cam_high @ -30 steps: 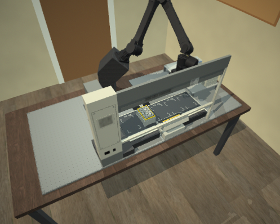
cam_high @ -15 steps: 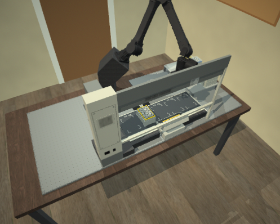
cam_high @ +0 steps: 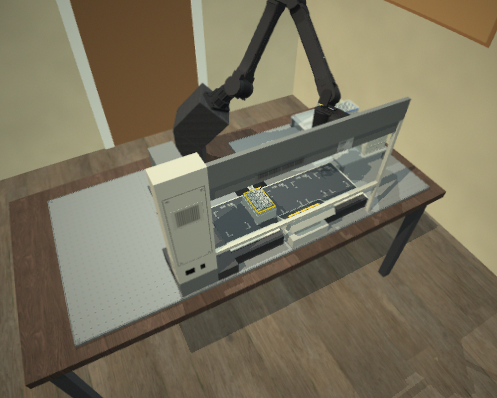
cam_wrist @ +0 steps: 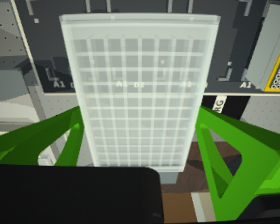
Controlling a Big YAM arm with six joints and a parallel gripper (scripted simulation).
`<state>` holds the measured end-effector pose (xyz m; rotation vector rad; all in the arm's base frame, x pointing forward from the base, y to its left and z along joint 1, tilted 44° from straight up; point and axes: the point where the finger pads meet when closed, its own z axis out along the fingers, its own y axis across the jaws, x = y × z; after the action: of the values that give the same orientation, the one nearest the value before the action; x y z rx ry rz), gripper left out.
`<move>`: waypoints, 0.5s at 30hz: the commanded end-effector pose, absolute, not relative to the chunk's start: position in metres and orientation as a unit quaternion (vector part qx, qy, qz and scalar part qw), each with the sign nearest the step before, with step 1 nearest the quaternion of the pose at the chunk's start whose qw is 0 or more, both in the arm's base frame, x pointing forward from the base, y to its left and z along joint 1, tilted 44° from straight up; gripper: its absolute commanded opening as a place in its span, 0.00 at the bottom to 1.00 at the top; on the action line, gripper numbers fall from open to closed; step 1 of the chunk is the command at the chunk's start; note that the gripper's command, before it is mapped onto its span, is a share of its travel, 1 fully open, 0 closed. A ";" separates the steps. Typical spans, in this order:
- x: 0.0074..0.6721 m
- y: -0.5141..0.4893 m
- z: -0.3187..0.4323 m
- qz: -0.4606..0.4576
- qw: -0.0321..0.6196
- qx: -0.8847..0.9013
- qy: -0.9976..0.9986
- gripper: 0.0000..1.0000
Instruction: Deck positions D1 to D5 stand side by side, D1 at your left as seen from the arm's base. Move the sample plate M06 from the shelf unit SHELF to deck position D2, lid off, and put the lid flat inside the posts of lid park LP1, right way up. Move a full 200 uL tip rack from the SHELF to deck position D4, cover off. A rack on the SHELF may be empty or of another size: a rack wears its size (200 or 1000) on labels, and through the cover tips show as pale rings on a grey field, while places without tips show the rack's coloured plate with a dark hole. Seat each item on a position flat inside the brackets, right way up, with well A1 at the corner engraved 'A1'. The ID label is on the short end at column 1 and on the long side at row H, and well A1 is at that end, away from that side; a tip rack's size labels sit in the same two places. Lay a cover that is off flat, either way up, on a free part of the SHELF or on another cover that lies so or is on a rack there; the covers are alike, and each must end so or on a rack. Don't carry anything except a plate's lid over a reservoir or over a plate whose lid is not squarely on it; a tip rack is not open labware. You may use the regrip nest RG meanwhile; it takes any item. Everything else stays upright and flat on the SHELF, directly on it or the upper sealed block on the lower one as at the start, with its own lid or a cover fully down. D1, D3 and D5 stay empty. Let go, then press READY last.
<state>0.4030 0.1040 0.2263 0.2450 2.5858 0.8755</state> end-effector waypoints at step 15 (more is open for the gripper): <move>0.418 0.120 0.210 0.315 0.204 0.092 0.922 0.00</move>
<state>0.4137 0.1149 0.2113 0.2482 2.5833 0.8739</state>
